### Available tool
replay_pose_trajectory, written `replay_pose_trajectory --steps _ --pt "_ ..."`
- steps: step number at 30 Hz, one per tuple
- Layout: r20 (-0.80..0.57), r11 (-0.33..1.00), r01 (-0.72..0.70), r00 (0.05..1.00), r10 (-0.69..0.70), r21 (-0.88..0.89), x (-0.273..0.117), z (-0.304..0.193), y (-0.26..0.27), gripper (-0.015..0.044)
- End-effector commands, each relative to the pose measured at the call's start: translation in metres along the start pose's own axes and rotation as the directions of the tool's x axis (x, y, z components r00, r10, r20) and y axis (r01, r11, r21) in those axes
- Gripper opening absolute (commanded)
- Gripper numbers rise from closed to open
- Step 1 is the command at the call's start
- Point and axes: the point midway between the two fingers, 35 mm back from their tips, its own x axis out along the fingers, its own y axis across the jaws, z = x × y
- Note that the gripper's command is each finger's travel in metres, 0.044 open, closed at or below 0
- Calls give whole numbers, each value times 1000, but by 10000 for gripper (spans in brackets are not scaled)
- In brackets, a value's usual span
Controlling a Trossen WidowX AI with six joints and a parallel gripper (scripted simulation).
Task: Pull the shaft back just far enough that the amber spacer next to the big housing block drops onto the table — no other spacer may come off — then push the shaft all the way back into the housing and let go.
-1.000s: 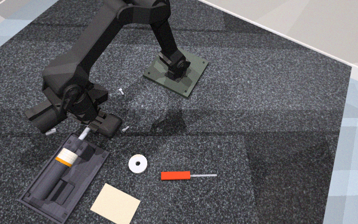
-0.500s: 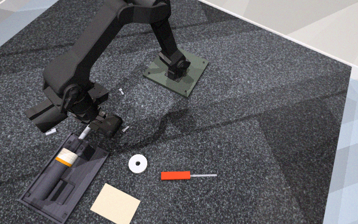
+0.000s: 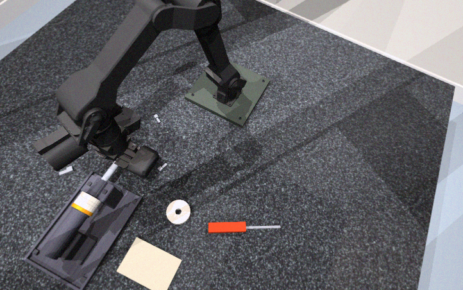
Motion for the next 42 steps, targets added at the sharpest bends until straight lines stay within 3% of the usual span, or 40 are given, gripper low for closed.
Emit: replay_pose_trajectory --steps 1,42 --pt "2 1000 1 1000 -1 -4 0 1 0 0" --pt "2 1000 1 1000 -1 -4 0 6 0 0"
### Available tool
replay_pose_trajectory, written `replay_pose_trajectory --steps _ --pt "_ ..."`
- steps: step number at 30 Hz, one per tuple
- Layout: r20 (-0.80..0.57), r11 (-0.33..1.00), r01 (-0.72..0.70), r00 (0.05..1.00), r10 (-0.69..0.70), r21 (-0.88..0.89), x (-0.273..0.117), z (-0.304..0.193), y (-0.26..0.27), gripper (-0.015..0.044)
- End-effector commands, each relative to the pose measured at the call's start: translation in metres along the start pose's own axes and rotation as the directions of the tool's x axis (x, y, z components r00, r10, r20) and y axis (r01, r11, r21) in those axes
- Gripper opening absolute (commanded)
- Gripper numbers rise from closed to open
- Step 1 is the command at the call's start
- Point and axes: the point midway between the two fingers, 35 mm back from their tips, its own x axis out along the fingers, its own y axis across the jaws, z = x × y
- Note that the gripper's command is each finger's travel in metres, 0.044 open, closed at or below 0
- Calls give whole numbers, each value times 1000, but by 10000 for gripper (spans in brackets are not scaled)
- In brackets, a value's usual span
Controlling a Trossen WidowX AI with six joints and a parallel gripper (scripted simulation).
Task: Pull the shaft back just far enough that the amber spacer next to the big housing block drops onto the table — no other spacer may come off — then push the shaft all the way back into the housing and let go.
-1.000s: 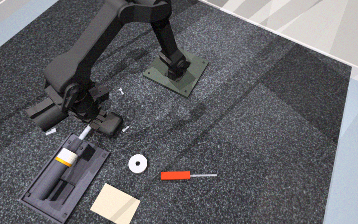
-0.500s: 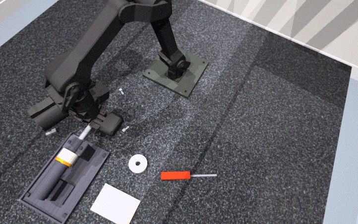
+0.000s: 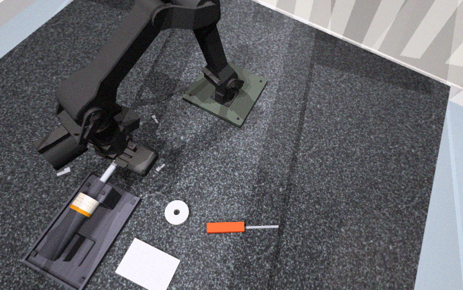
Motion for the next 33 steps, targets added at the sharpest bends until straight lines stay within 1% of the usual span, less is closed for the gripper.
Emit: replay_pose_trajectory --steps 1,33 --pt "2 1000 1 1000 -1 -4 0 1 0 0" --pt "2 1000 1 1000 0 -4 0 5 0 0"
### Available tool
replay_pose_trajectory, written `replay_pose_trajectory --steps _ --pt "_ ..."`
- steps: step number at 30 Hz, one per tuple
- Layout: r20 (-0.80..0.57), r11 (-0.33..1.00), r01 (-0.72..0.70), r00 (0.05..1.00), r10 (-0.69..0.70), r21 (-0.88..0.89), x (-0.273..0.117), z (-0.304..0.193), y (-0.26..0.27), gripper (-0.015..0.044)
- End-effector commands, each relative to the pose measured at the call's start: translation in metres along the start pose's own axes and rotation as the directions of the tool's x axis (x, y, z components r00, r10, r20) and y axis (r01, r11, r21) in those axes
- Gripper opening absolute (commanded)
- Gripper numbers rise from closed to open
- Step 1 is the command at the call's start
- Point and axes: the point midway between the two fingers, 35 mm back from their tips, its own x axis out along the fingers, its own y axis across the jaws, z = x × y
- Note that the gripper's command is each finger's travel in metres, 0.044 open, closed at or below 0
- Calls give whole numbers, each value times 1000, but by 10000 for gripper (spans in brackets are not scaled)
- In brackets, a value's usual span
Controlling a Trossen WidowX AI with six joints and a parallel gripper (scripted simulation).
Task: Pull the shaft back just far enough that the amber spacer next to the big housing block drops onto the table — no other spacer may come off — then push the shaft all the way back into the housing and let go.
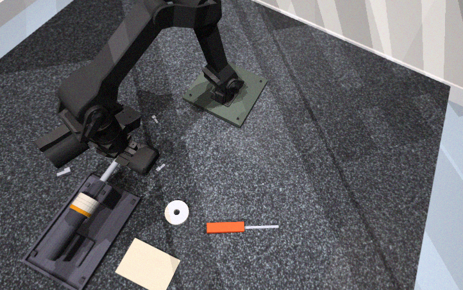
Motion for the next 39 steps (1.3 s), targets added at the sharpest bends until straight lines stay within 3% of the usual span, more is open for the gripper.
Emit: replay_pose_trajectory --steps 1,39 --pt "2 1000 0 1000 0 -4 0 1 0 0" --pt "2 1000 0 1000 0 -4 0 5 0 0"
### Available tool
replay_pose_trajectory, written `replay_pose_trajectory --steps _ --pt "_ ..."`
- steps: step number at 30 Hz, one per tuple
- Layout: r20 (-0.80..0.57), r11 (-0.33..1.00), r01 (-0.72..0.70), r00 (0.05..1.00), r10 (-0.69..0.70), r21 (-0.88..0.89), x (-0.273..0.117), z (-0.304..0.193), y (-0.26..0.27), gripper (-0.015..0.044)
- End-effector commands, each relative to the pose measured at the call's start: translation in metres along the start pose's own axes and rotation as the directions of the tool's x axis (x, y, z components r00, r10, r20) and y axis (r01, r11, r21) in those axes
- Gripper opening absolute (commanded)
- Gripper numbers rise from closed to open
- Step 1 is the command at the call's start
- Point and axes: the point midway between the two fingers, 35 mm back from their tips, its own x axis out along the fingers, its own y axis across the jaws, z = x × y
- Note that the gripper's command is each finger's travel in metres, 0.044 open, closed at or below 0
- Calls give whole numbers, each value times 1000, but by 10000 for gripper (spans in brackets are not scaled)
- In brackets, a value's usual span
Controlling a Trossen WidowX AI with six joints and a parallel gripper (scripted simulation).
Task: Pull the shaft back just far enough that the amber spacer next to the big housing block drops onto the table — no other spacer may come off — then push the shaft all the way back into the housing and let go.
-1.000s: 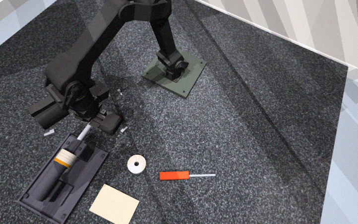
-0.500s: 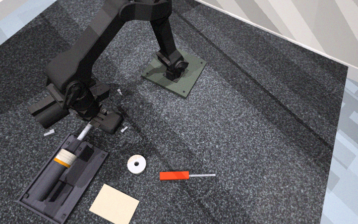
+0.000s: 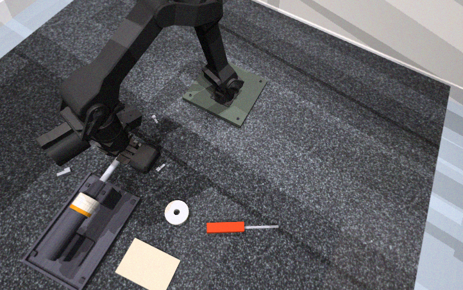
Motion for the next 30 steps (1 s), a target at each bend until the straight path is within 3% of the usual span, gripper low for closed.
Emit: replay_pose_trajectory --steps 1,30 --pt "2 1000 0 1000 0 -4 0 1 0 0" --pt "2 1000 0 1000 0 -4 0 4 0 0"
